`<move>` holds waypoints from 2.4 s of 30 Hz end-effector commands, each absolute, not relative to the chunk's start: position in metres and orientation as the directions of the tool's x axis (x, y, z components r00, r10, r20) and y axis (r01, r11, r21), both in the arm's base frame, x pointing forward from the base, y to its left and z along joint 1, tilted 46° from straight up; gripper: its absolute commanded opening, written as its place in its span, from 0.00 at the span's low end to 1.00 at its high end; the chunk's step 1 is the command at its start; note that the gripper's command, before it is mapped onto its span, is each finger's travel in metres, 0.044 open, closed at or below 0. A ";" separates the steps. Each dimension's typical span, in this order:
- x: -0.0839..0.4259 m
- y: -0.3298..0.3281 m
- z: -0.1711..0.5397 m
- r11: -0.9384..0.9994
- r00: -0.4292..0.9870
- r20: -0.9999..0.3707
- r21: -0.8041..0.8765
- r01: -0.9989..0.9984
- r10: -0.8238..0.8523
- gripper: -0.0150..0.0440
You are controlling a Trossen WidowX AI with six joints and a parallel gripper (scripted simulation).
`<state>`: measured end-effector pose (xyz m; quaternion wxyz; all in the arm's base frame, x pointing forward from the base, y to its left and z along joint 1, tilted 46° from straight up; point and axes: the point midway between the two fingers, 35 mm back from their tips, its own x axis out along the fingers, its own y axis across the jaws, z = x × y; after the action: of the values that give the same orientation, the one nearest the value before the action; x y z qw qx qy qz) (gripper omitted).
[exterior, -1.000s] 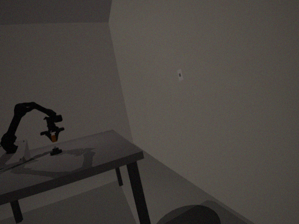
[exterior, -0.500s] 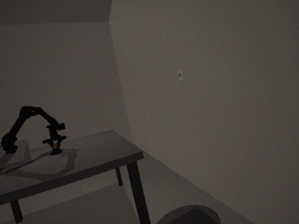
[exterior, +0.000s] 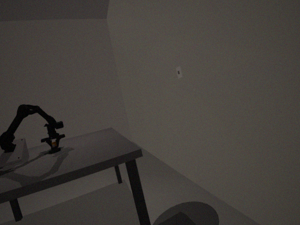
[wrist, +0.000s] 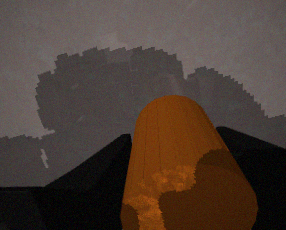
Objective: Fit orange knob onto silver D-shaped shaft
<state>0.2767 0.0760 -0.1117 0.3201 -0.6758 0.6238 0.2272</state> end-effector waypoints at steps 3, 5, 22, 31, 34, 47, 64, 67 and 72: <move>0.277 0.076 -0.111 -0.016 0.118 -0.706 -0.149 -0.989 -0.698 0.66; 0.277 0.076 -0.111 -0.016 0.118 -0.706 -0.149 -0.989 -0.698 0.66; 0.266 0.134 -0.055 -0.027 0.126 -0.707 -0.150 -0.988 -0.696 1.00; 0.268 0.124 -0.064 -0.027 0.126 -0.707 -0.150 -0.988 -0.696 1.00; 0.268 0.122 -0.066 -0.027 0.126 -0.707 -0.150 -0.988 -0.696 1.00; 0.272 0.108 -0.082 -0.026 0.125 -0.709 -0.148 -0.989 -0.694 1.00; 0.276 0.089 -0.101 -0.027 0.125 -0.708 -0.149 -0.988 -0.695 1.00; 0.276 0.085 -0.104 -0.027 0.126 -0.707 -0.149 -0.988 -0.696 1.00; 0.276 0.079 -0.109 -0.027 0.126 -0.706 -0.150 -0.988 -0.697 1.00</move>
<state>0.2771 0.0843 -0.1043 0.3249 -0.6764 0.6205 0.2277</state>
